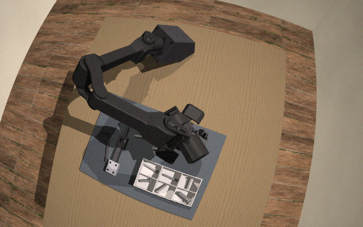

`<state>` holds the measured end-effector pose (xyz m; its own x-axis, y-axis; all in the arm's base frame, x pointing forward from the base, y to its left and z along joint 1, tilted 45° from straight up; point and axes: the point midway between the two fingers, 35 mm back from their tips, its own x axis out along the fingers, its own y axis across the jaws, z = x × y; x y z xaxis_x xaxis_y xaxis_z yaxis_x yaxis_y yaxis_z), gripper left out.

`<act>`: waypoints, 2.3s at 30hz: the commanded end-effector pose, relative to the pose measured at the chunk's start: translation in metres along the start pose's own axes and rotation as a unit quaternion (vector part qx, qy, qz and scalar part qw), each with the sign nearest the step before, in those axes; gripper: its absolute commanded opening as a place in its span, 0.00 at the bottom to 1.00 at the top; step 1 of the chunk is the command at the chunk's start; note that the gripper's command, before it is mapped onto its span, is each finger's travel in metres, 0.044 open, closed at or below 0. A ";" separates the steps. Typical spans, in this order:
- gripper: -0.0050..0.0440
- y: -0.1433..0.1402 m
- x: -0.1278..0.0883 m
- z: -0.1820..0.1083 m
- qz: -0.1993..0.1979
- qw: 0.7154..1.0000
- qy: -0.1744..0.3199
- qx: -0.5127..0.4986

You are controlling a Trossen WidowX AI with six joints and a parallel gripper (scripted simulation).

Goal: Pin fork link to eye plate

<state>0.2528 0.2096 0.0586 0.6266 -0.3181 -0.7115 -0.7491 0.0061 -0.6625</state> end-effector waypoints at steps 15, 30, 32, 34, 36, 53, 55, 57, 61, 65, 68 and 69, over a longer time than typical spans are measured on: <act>0.13 0.000 -0.003 0.000 -0.002 1.000 0.000 -0.027; 0.13 0.000 -0.005 0.000 -0.002 0.999 0.000 -0.046; 0.13 0.000 -0.004 0.000 -0.002 0.999 0.000 -0.047; 0.13 0.000 -0.004 0.000 -0.002 0.999 0.000 -0.050; 0.13 0.000 -0.004 0.000 -0.002 0.999 0.000 -0.052; 0.13 0.000 -0.007 0.000 -0.002 0.997 0.000 -0.076; 0.13 0.000 -0.007 0.000 -0.002 0.997 0.000 -0.079; 0.13 0.000 -0.007 0.000 -0.002 0.997 0.000 -0.082; 0.13 0.000 -0.008 0.000 -0.002 0.996 0.000 -0.087; 0.13 0.000 -0.008 0.000 -0.002 0.996 0.000 -0.090; 0.13 0.000 -0.009 0.000 -0.002 0.995 0.000 -0.097; 0.13 0.000 -0.009 0.000 -0.002 0.995 0.000 -0.099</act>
<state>0.2473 0.2117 0.0633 0.6261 -0.3188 -0.7116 -0.7763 -0.1698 -0.6070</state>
